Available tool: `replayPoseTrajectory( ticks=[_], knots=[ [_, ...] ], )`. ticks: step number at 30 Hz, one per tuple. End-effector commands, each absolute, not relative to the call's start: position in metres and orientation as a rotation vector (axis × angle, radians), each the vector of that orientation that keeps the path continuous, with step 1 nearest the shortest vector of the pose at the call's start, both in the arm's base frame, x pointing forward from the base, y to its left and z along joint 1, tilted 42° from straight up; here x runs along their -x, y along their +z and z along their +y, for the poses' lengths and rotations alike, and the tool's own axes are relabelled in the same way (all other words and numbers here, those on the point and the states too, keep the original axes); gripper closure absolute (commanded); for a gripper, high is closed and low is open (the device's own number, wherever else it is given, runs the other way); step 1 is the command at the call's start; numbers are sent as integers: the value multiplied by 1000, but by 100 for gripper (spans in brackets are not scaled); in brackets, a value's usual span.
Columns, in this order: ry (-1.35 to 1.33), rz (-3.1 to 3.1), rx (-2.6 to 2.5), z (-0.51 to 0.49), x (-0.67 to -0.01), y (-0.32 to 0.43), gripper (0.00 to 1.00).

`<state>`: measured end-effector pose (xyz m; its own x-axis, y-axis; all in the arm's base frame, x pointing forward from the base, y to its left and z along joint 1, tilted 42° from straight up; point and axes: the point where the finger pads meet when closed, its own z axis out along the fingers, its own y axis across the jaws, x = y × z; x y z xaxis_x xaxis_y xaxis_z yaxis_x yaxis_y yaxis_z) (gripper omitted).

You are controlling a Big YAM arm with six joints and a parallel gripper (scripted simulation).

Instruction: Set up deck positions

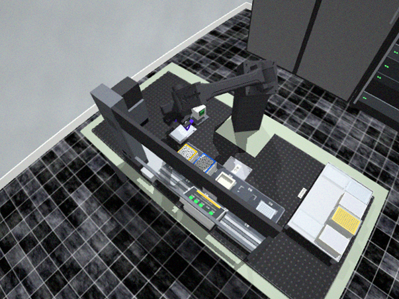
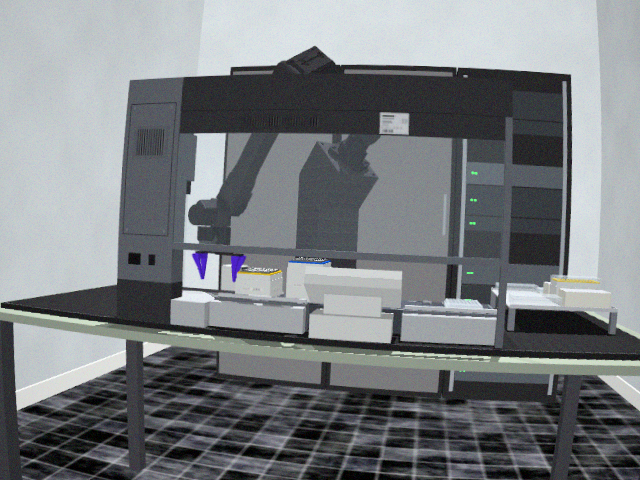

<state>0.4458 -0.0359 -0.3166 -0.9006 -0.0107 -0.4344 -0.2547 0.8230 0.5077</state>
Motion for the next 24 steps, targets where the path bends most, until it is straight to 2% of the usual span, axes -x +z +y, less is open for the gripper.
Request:
replayPoseTrajectory(
  ticks=[1, 24],
  knots=[
    [788, 2574, 186, -52, -444, -303, 0],
    [785, 2572, 187, -72, -432, -277, 0]
  ],
)
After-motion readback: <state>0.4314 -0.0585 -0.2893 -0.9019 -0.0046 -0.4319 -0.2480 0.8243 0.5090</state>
